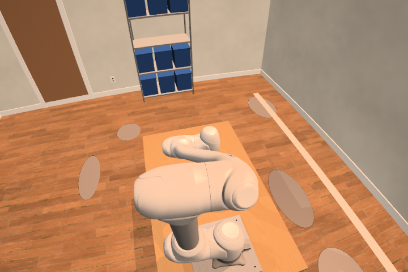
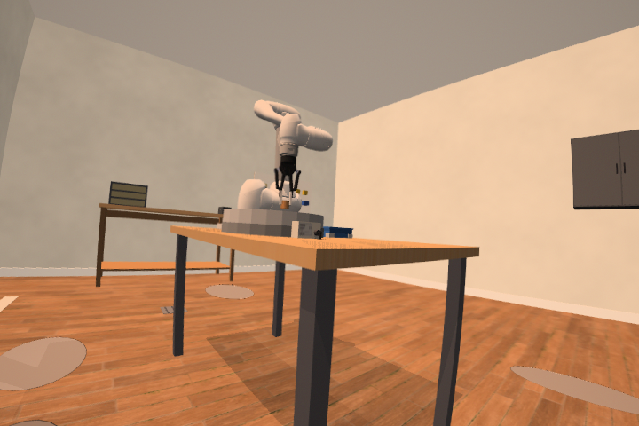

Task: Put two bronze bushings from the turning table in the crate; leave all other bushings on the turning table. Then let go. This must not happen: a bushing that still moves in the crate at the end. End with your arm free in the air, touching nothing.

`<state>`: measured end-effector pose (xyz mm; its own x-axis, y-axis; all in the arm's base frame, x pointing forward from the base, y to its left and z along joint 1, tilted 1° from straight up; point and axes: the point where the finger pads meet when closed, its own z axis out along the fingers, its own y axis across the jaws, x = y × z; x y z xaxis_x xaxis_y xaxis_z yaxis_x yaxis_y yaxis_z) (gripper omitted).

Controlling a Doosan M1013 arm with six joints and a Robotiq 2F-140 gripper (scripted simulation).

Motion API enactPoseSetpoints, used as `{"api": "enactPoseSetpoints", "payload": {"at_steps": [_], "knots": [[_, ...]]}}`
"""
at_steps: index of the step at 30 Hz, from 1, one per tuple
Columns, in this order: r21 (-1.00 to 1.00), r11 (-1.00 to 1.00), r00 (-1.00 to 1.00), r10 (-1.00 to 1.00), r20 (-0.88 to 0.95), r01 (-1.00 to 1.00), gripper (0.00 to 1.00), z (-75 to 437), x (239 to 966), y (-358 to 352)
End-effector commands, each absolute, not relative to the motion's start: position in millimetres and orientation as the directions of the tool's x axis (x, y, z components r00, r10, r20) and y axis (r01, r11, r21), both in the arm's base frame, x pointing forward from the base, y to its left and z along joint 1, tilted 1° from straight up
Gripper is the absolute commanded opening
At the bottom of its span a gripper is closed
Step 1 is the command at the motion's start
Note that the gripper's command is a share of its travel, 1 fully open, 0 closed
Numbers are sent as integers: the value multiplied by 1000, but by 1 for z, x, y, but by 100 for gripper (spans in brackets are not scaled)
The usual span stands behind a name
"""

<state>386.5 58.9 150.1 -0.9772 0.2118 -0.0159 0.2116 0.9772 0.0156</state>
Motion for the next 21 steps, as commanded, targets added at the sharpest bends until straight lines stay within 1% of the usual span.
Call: {"api": "enactPoseSetpoints", "payload": {"at_steps": [1, 12, 14, 21], "knots": [[10, 977, -977, 214, -17, 214, 0, 150, 385, 101], [10, 977, -977, 214, -17, 214, 0, 151, 378, 189], [10, 977, -977, 214, -17, 214, 0, 151, 378, 189], [10, 977, -977, 214, -17, 214, 0, 151, 373, 250]]}}
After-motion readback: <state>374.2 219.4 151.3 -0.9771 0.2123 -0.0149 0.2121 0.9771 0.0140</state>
